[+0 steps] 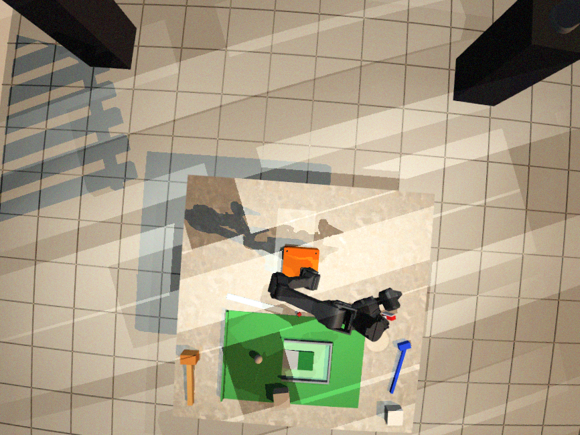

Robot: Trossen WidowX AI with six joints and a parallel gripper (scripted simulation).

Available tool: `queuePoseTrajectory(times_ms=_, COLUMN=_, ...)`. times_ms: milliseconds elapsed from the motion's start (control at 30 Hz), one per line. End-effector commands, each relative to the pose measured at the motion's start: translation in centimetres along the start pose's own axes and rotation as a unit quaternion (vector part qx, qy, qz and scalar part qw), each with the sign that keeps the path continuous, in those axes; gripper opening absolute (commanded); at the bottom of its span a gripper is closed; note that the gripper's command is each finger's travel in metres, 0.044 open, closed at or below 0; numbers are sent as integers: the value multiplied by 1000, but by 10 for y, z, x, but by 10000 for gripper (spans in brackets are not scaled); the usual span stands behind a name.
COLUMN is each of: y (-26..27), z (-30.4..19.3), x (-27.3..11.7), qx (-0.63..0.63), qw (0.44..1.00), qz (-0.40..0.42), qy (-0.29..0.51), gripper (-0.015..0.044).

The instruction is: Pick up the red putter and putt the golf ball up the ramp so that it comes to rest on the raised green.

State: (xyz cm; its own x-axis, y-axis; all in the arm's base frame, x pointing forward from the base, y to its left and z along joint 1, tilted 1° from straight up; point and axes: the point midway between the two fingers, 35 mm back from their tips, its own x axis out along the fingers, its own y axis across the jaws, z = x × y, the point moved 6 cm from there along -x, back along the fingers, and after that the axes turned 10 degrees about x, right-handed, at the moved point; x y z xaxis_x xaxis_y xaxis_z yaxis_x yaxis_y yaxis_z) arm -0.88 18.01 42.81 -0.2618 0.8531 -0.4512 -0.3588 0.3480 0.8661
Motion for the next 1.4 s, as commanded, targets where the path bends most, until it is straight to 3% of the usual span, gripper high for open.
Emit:
queuePoseTrajectory(times_ms=0, y=-25, z=30, x=33, qx=-67, qw=995, qz=-64, qy=-22, gripper=440)
queuePoseTrajectory(times_ms=200, y=-70, z=69, x=66, qx=-174, qw=974, qz=-144, qy=-14, gripper=440)
queuePoseTrajectory(times_ms=567, y=-192, z=135, x=101, qx=-342, qw=896, qz=-272, qy=76, gripper=440)
queuePoseTrajectory(times_ms=1033, y=-358, z=150, x=91, qx=-477, qw=782, qz=-298, qy=267, gripper=440)
queuePoseTrajectory(times_ms=1367, y=-366, z=152, x=93, qx=-479, qw=780, qz=-297, qy=271, gripper=440)
